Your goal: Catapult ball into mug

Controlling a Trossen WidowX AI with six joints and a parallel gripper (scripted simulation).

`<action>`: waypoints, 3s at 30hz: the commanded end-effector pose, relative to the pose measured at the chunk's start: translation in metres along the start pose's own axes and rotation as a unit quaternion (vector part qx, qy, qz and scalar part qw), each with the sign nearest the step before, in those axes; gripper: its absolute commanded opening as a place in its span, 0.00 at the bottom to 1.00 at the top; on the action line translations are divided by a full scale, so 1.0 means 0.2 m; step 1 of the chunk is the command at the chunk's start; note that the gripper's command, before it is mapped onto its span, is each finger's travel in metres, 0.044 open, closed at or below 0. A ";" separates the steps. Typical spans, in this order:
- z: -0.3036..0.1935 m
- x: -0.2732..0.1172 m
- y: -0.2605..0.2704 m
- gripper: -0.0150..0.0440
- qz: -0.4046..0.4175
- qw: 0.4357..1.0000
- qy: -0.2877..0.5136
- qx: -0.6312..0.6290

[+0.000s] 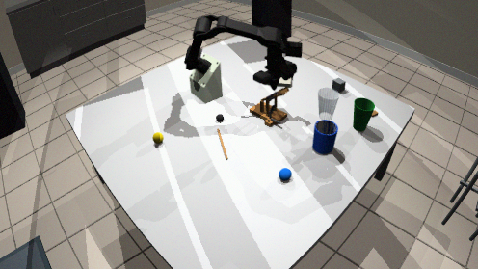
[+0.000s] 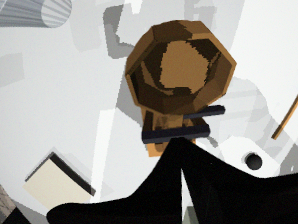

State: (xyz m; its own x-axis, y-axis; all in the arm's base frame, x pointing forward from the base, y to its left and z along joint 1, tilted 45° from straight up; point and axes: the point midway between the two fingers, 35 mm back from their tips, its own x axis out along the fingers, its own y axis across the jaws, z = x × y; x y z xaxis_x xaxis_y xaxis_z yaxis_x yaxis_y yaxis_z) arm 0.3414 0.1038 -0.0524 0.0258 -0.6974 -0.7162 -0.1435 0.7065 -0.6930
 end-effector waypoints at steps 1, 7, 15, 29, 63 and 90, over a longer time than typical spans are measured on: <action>0.03 0.02 0.00 0.25 -0.001 1.000 -0.004 0.000; 0.06 0.06 0.00 0.25 -0.001 1.000 -0.004 0.000; 0.09 0.11 0.00 0.25 -0.001 1.000 -0.005 0.000; 0.15 0.20 0.00 0.25 -0.001 1.000 -0.005 0.000; 0.21 0.40 0.00 0.25 0.001 1.000 -0.006 0.001; 0.29 -0.18 -0.01 1.00 0.001 1.000 -0.006 0.002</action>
State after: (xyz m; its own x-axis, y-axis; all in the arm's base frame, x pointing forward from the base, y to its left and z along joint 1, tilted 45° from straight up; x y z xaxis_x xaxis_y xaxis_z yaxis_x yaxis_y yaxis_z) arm 0.3969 0.0960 -0.0681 -0.0085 -0.7129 -0.7012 -0.1535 0.6939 -0.7035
